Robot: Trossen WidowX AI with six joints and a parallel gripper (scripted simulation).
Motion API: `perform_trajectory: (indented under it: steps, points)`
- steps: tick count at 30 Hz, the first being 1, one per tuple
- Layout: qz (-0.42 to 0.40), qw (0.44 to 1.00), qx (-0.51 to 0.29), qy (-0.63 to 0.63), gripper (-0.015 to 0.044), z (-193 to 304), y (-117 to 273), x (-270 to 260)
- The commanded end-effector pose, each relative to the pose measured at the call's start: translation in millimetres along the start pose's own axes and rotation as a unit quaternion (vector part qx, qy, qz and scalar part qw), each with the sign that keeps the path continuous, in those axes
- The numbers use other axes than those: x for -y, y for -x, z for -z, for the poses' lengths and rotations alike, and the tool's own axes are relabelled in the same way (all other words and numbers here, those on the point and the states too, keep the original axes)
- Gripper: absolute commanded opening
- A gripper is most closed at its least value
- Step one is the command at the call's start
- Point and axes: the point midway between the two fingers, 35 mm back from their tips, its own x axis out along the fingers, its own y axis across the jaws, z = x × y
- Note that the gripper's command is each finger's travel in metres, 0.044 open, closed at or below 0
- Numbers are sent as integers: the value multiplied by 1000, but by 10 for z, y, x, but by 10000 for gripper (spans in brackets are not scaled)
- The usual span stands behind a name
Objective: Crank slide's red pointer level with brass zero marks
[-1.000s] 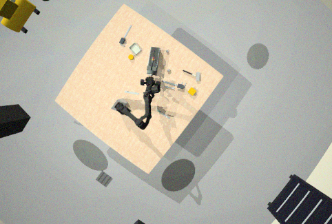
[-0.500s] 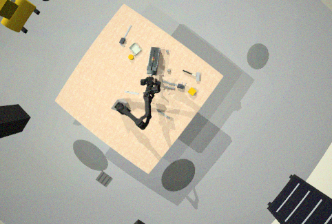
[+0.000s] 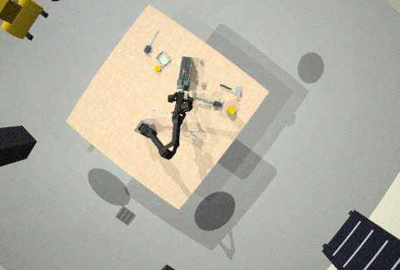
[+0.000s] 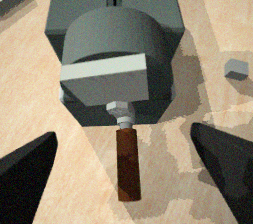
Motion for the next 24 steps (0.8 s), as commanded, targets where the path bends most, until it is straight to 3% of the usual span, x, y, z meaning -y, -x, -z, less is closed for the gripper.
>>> perform_trajectory:
  steps: [1,12,24]
  points:
    - [1,1000,1,-2,440,-214,164,15]
    - [-2,1000,3,0,440,-807,804,-33]
    - [55,996,-3,-63,440,-1216,439,-39]
